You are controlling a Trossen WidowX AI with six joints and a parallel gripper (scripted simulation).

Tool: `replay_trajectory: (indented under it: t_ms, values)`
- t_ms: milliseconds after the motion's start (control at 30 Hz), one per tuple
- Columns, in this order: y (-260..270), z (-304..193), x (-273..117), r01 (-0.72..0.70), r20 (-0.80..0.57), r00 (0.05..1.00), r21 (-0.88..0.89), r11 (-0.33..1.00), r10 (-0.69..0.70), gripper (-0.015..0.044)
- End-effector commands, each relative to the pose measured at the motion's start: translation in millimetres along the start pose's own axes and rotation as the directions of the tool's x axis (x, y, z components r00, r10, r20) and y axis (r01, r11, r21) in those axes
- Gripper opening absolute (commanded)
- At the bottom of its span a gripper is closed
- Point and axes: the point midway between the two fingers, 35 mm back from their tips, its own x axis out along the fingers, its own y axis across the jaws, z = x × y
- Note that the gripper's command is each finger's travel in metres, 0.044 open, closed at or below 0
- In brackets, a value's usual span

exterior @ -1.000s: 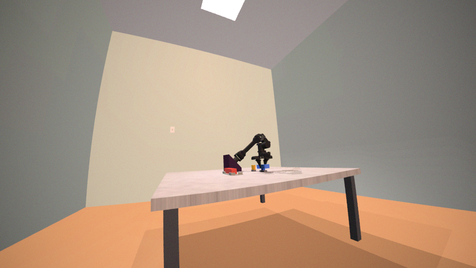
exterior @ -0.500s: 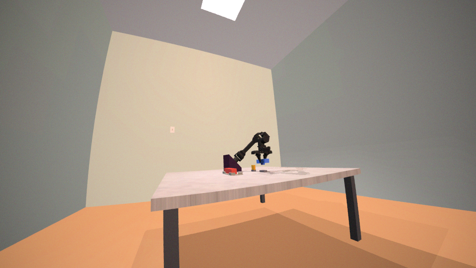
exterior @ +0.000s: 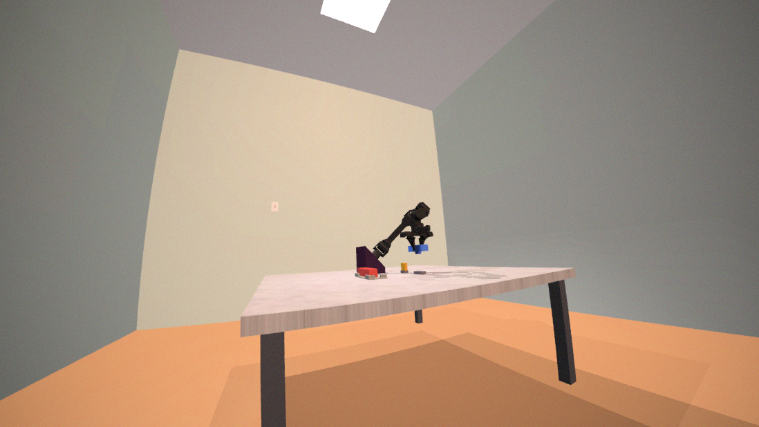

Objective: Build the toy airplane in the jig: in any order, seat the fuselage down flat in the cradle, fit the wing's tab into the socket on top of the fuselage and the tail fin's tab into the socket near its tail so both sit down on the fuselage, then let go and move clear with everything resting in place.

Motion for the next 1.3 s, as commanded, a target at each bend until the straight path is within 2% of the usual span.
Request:
replay_trajectory:
  t_ms: [0,200,733,1267]
  values:
    - [1.5,-2.7,-16.0,-0.002,-0.007,1.000,-0.002,1.000,0.002,0.0000]
    - [0.1,-3.6,-20.4,-0.004,-0.011,1.000,-0.013,1.000,0.004,0.0000]
    - [-50.5,4.5,-16.1,0.012,-0.006,1.000,-0.271,0.963,-0.014,0.0000]
    - [-102.7,5.1,-10.6,0.018,-0.005,1.000,-0.515,0.857,-0.024,0.0000]
